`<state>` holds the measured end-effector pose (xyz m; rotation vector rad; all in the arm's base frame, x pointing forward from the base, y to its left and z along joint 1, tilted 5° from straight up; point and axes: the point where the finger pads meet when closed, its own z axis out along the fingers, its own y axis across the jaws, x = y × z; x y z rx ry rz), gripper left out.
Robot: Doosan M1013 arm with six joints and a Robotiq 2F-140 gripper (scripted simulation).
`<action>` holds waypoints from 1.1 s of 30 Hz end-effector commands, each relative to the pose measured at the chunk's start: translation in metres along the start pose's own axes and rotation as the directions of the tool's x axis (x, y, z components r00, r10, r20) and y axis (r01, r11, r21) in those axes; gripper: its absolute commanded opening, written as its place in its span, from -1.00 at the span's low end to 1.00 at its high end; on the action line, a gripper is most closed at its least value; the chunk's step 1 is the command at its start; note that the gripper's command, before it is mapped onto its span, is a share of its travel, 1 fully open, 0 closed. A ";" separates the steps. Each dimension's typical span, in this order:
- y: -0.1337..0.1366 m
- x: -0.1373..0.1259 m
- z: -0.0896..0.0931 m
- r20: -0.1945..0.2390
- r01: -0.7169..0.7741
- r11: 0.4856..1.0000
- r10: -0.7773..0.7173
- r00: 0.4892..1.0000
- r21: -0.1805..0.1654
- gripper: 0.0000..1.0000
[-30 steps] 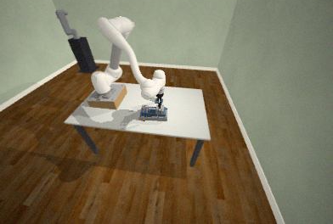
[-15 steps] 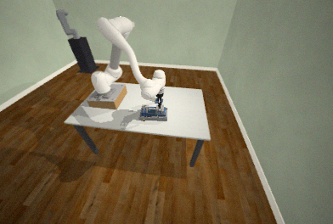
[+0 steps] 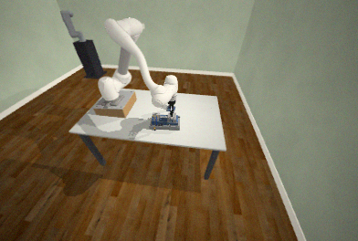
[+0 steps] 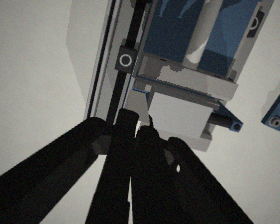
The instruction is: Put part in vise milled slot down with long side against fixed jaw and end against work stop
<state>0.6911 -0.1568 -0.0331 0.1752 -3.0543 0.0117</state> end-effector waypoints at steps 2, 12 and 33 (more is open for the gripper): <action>-0.001 0.002 0.004 -0.003 0.006 1.000 -0.006 1.000 -0.001 -1.00; 0.000 0.002 0.004 -0.003 0.006 1.000 -0.006 1.000 -0.001 -1.00; 0.005 0.002 0.004 -0.003 0.006 1.000 -0.006 1.000 -0.001 -1.00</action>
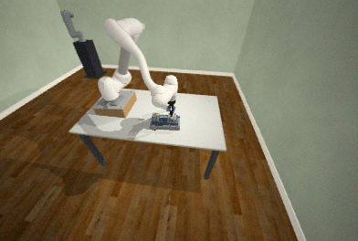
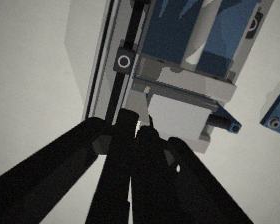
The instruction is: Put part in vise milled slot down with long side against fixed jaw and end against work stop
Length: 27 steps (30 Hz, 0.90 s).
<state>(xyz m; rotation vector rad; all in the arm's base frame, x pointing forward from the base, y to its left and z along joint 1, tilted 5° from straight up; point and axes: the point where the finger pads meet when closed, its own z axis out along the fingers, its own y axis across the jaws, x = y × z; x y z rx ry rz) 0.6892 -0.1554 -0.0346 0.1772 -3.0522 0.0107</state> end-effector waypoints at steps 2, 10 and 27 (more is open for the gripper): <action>0.004 0.000 0.002 -0.001 0.005 1.000 -0.005 1.000 0.000 -1.00; 0.006 0.000 0.002 -0.001 0.005 1.000 -0.005 1.000 0.000 -1.00; 0.010 0.000 0.002 -0.001 0.005 1.000 -0.005 1.000 0.000 -1.00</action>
